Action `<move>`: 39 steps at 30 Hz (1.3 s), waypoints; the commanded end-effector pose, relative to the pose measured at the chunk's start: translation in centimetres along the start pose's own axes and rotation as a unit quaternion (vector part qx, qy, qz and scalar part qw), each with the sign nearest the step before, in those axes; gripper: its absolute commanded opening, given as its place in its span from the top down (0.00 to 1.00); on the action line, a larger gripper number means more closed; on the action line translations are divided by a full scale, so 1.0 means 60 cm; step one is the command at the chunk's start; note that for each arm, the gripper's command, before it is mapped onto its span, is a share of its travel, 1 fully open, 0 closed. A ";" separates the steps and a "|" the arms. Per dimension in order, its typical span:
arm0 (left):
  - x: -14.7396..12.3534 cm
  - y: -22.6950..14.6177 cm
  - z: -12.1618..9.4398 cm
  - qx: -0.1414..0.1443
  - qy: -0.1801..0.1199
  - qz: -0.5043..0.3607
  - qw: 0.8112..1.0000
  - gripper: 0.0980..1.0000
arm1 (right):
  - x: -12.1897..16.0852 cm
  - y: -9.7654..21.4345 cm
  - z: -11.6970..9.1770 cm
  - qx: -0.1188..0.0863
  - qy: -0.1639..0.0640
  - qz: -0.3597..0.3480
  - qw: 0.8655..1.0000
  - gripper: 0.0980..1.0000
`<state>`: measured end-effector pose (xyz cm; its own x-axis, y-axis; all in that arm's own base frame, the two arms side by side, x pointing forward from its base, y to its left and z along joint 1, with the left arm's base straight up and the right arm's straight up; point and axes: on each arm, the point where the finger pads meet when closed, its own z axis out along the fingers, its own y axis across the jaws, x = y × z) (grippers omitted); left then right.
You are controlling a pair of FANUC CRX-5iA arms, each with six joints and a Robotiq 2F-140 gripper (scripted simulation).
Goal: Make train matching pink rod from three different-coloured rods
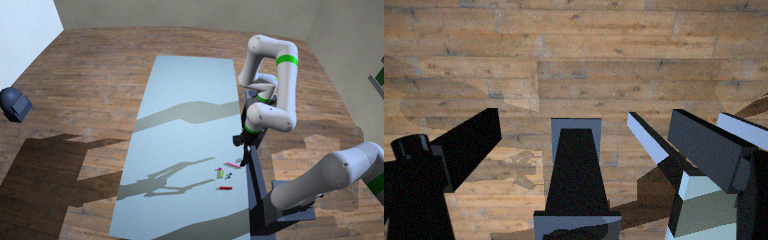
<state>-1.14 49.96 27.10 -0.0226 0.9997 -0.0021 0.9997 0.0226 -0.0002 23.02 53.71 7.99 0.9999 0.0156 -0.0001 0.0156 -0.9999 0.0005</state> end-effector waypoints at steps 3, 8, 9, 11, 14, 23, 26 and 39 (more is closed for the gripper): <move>0.000 0.000 -0.002 0.000 0.001 0.000 1.000 0.00 | 0.001 -0.003 -0.002 0.001 0.000 0.010 1.000 0.00; 0.000 0.000 -0.002 0.000 0.001 0.000 1.000 0.00 | 0.005 -0.011 -0.005 0.001 0.000 0.048 0.999 0.00; 0.000 0.000 -0.002 0.000 0.001 0.000 1.000 0.00 | 0.007 -0.015 -0.006 0.001 0.000 0.069 0.998 0.00; 0.000 0.000 -0.002 0.000 0.001 0.000 1.000 0.00 | 0.011 -0.024 -0.008 0.001 0.000 0.115 0.993 0.00; 0.000 0.000 -0.002 0.000 0.001 0.000 1.000 0.00 | 0.015 -0.032 -0.010 0.001 0.000 0.154 0.988 0.00; 0.000 0.000 -0.002 0.000 0.001 0.000 1.000 0.00 | 0.028 -0.058 -0.017 0.001 0.000 0.283 0.959 0.00; 0.000 0.000 -0.002 0.000 0.001 0.000 1.000 0.00 | 0.031 -0.065 -0.019 0.001 0.000 0.320 0.947 0.00; 0.000 0.000 -0.002 0.000 0.001 0.000 1.000 0.00 | 0.047 -0.095 -0.025 0.001 0.000 0.469 0.883 0.00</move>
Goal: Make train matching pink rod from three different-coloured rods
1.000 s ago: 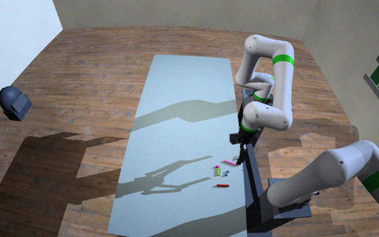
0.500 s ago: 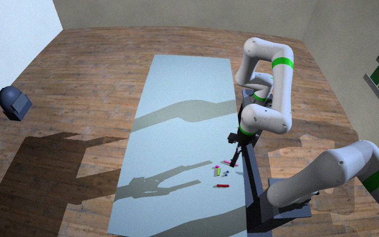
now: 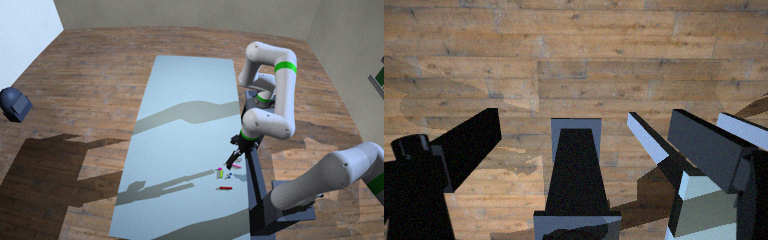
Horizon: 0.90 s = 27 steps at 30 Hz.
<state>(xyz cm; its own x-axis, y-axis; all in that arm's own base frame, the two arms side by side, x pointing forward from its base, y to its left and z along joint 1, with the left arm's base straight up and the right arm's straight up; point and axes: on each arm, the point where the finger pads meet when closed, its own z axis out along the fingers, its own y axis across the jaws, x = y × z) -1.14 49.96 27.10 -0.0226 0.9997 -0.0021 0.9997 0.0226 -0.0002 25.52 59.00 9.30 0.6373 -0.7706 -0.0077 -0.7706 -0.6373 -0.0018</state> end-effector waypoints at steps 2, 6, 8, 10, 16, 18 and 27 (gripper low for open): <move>0.000 0.000 -0.002 0.000 0.001 0.000 1.000 0.00 | -0.008 -0.018 -0.005 0.000 0.004 0.096 0.995 0.00; 0.000 0.000 -0.002 0.000 0.001 0.000 1.000 0.00 | -0.012 -0.028 -0.007 0.000 0.004 0.151 0.989 0.00; 0.000 0.000 -0.002 0.000 0.001 0.000 1.000 0.00 | -0.014 -0.034 -0.008 0.001 0.003 0.180 0.984 0.00; 0.000 0.000 -0.002 0.000 0.001 0.000 1.000 0.00 | -0.016 -0.039 -0.009 0.001 0.003 0.209 0.978 0.00; 0.000 0.000 -0.002 0.000 0.001 0.000 1.000 0.00 | -0.021 -0.052 -0.011 0.001 0.003 0.281 0.960 0.00; 0.000 0.000 -0.002 0.000 0.001 0.000 1.000 0.00 | -0.023 -0.060 -0.012 0.001 0.003 0.322 0.947 0.00; 0.000 0.000 -0.002 0.000 0.001 0.000 1.000 0.00 | -0.031 -0.082 -0.014 0.002 0.003 0.439 0.898 0.00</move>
<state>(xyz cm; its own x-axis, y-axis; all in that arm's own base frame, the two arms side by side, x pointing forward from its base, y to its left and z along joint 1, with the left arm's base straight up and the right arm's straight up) -1.14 49.96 27.10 -0.0226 0.9997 -0.0021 0.9997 0.0226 -0.0002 27.74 62.88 9.96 -0.0811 -0.9967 -0.0074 -0.9967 0.0811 0.0026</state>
